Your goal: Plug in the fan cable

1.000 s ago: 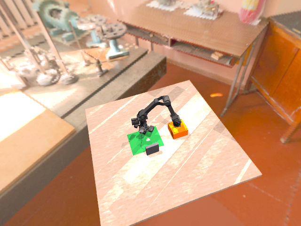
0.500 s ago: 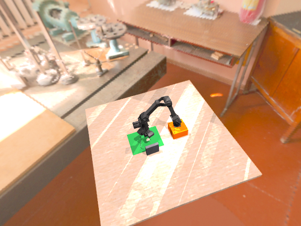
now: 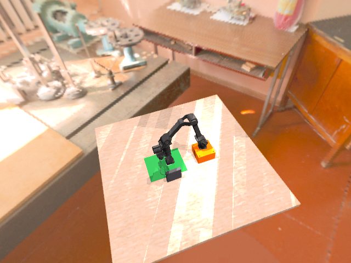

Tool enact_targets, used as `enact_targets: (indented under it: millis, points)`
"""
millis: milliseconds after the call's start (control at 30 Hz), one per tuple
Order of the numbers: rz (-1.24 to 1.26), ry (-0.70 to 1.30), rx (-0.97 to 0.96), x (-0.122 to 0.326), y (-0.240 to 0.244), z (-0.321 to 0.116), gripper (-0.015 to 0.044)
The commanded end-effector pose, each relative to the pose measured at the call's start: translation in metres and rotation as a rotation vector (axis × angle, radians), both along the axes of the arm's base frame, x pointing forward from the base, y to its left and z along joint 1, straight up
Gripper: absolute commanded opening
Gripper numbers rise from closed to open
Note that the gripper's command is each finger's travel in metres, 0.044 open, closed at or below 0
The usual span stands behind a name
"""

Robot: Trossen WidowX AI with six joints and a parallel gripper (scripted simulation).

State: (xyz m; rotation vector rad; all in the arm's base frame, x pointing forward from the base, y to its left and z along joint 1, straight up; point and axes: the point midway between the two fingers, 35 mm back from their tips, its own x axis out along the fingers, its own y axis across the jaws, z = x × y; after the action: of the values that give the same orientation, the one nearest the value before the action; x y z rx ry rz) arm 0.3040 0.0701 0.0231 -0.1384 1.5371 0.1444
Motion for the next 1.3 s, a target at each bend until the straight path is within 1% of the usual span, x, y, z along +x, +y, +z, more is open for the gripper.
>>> enact_targets:
  millis: [0, 767, 933, 1267]
  points:
    - [-0.019, -0.008, -0.002, 0.0, 0.0, 0.001, 0.0]
    - [-0.028, -0.007, -0.002, -0.005, -0.001, 0.003, 0.0]
    - [-0.027, -0.007, -0.002, -0.005, -0.001, -0.019, 0.0]
    - [-0.027, -0.007, -0.002, -0.005, -0.001, -0.019, 0.0]
